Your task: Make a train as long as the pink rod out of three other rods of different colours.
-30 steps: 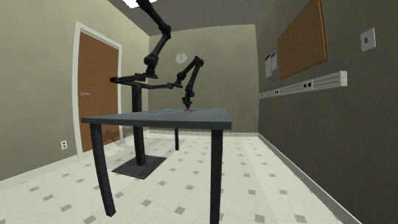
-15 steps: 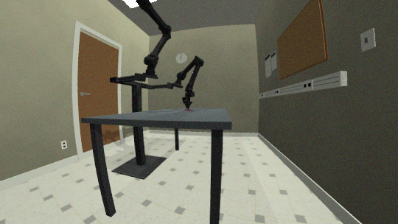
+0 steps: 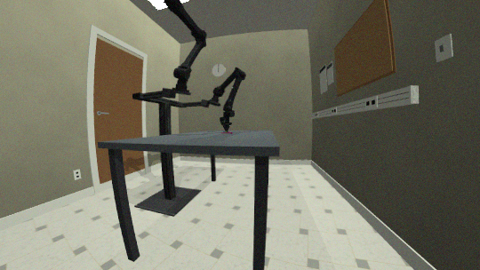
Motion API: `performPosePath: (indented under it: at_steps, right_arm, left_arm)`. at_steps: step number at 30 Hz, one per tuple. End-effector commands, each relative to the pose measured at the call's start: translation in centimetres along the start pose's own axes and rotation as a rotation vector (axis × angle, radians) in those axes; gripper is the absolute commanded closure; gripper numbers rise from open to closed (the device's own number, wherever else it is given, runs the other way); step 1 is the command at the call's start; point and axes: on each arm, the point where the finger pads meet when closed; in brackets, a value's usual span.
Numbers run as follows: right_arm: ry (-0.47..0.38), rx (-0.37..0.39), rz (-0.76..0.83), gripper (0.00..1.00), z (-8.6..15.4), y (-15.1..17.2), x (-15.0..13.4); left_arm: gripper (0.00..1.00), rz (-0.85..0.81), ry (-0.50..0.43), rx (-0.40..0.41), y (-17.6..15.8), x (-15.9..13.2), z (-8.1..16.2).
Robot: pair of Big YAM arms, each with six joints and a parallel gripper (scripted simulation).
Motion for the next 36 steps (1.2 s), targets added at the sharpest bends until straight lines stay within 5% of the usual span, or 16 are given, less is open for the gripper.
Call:
performPosePath:
  at_steps: [1,36]
  right_arm:
    - [-0.066,-0.008,-0.010,0.00,0.75,-0.44,2.58]
    - [-0.066,-0.008,-0.010,0.00,0.75,-0.44,2.58]
  left_arm:
    - [0.96,-0.010,-0.005,-0.004,-0.31,0.56,0.14]
    - [0.96,-0.011,-0.003,-0.011,-0.78,0.58,-0.05]
Point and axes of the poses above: on each arm, the point where the finger pads meet when closed, its own z axis back along the fingers, its own y axis across the jaws, x = y × z, and after that the axes turned 15 degrees about -z, right-handed
